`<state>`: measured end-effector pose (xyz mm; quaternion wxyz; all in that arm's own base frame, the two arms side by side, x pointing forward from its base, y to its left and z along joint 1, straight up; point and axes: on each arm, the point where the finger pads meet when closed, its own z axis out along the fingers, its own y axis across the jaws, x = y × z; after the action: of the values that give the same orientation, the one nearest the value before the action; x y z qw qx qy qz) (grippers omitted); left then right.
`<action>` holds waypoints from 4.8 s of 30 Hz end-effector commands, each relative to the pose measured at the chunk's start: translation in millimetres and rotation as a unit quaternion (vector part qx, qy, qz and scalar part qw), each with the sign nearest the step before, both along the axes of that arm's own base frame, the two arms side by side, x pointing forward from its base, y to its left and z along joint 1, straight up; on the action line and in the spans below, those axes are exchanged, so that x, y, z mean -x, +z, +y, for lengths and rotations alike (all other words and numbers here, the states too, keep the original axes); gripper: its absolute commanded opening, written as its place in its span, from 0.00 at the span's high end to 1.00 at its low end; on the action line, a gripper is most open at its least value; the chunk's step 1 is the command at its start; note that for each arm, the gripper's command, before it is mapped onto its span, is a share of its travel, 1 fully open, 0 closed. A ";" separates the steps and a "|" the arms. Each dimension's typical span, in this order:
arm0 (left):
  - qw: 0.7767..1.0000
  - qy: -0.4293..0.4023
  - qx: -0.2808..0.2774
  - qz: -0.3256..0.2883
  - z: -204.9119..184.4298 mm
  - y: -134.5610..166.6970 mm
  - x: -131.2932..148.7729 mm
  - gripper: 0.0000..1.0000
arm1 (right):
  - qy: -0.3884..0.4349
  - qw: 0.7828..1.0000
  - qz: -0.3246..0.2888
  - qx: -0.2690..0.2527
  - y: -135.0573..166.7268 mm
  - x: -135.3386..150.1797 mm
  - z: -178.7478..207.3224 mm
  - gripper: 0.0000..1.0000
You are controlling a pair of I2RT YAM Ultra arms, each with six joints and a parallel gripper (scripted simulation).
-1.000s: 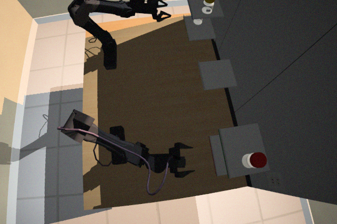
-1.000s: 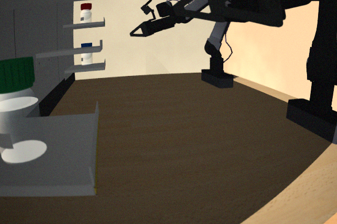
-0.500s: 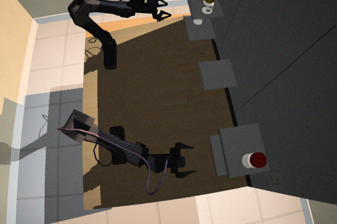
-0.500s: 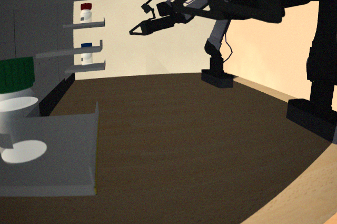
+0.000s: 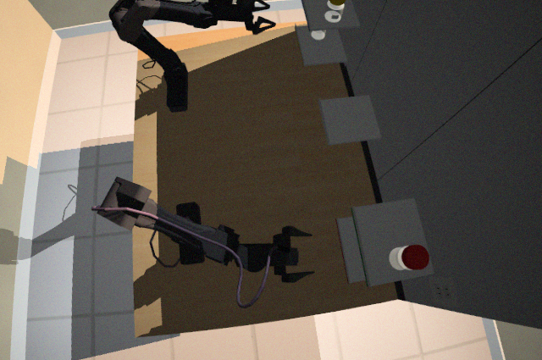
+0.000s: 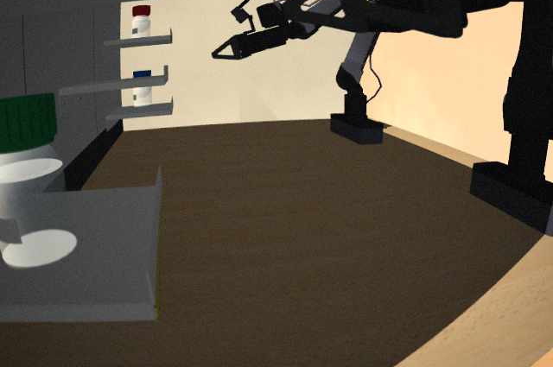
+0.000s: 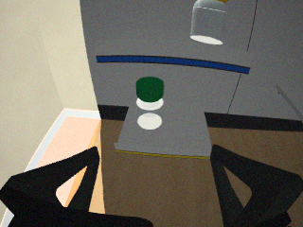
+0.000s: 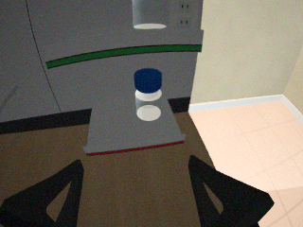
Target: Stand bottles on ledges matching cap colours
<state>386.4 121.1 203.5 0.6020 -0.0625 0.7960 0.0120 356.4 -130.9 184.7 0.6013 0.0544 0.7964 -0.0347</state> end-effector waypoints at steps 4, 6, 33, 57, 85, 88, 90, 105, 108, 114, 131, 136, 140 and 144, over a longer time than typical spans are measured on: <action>1.000 0.000 -0.006 -0.012 0.9 8.1 -1.2 0.00 | 0.009 1.000 -0.013 0.006 9.5 0.1 43.2 0.00; 1.000 0.000 -0.006 -0.012 0.9 8.1 -1.2 0.00 | 0.013 1.000 -0.016 0.007 11.1 -0.5 49.3 0.00; 0.999 0.010 -0.020 -0.049 5.6 19.0 -11.6 0.19 | 0.060 0.998 -0.005 0.008 13.9 -1.3 84.8 0.00; 0.994 0.019 -0.043 -0.101 21.3 -71.7 -131.5 0.19 | 0.026 1.000 -0.005 0.003 179.6 -0.6 1.0 0.00; 0.996 0.017 -0.037 -0.085 23.4 -87.4 -158.4 0.19 | 0.013 1.000 -0.024 0.014 209.6 -1.3 -11.4 0.00; 0.996 0.017 -0.037 -0.085 24.0 -87.7 -162.8 0.19 | 0.013 1.000 -0.024 0.014 209.6 -1.3 -11.4 0.00; 0.995 0.017 -0.037 -0.085 24.5 -88.0 -165.8 0.19 | 0.013 1.000 -0.024 0.014 209.6 -1.3 -11.4 0.00; 0.995 0.017 -0.037 -0.086 27.0 -89.7 -185.1 0.19 | 0.013 1.000 -0.024 0.014 209.6 -1.3 -11.4 0.00; 0.995 0.017 -0.037 -0.086 27.6 -89.9 -188.0 0.19 | 0.013 1.000 -0.024 0.014 209.6 -1.3 -11.4 0.00; 0.995 0.017 -0.037 -0.086 28.1 -90.5 -194.9 0.19 | 0.013 1.000 -0.024 0.014 209.6 -1.3 -11.4 0.00; 0.995 0.016 -0.041 -0.091 30.0 -86.5 -192.2 0.36 | 0.013 1.000 -0.024 0.014 209.6 -1.3 -11.4 0.00; 0.995 0.017 -0.039 -0.091 30.4 -86.6 -191.2 0.40 | 0.013 1.000 -0.024 0.014 209.6 -1.3 -11.4 0.00; 0.995 0.016 -0.039 -0.091 30.4 -86.6 -191.2 0.46 | 0.013 1.000 -0.024 0.014 209.6 -1.3 -11.4 0.00; 0.995 0.016 -0.040 -0.092 30.8 -85.8 -190.3 0.49 | 0.013 1.000 -0.024 0.014 209.6 -1.3 -11.4 0.00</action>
<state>574.6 151.1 107.5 0.6666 -0.0515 0.7422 0.0468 358.7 -140.7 381.4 0.6108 0.0405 0.7902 -0.0294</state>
